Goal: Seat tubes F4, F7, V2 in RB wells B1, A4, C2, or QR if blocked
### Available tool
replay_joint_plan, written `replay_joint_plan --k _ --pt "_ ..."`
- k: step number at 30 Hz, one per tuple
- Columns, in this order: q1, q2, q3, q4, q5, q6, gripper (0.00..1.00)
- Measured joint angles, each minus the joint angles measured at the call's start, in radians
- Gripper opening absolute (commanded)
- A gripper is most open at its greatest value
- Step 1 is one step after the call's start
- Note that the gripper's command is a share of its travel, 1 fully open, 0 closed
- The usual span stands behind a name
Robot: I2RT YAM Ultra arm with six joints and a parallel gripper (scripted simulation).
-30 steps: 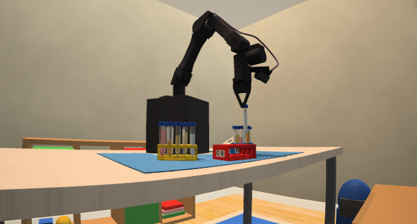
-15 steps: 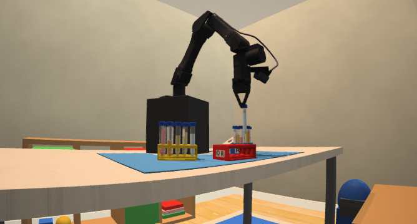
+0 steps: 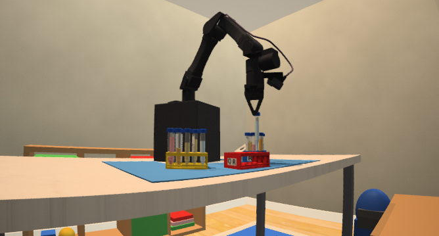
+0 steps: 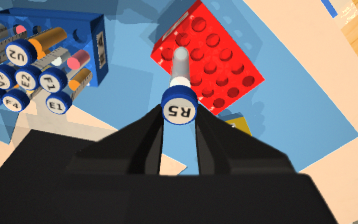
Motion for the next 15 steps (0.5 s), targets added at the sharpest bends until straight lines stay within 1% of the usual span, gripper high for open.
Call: replay_joint_plan --k 15 --pt "0.000 0.011 0.003 0.013 0.000 0.000 0.00"
